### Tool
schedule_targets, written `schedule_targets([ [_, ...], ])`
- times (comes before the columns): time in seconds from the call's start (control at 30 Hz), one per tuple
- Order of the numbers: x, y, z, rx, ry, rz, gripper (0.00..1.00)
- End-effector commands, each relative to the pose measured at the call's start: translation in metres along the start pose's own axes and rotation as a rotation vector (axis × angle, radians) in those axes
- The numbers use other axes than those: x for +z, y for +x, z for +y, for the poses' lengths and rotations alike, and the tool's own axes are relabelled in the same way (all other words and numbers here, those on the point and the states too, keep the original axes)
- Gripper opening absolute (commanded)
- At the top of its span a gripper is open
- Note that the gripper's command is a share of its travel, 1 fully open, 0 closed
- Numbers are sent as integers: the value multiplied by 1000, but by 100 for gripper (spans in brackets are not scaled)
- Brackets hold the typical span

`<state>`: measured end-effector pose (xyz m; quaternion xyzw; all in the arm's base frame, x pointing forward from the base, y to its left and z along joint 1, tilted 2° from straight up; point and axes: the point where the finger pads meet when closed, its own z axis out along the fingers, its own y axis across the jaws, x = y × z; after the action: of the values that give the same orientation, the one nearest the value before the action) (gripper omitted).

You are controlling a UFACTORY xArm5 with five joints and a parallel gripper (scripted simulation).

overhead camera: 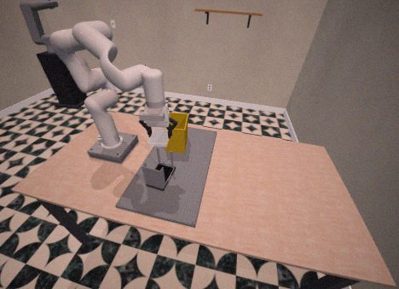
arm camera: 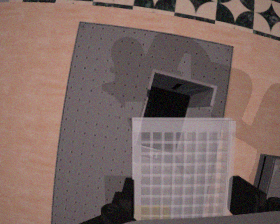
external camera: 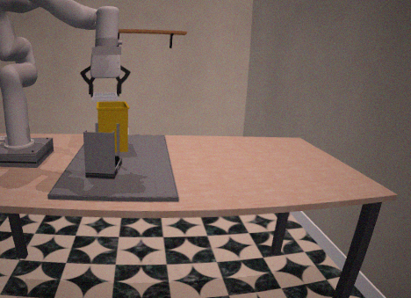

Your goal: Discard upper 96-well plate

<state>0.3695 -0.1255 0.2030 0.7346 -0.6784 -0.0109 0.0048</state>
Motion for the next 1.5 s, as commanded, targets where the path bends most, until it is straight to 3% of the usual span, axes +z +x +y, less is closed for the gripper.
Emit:
schedule_targets([
  [0.0,-1,-12,-3,-2,3,2,0],
  [1.47,10,-140,-21,-2,-3,8,0],
])
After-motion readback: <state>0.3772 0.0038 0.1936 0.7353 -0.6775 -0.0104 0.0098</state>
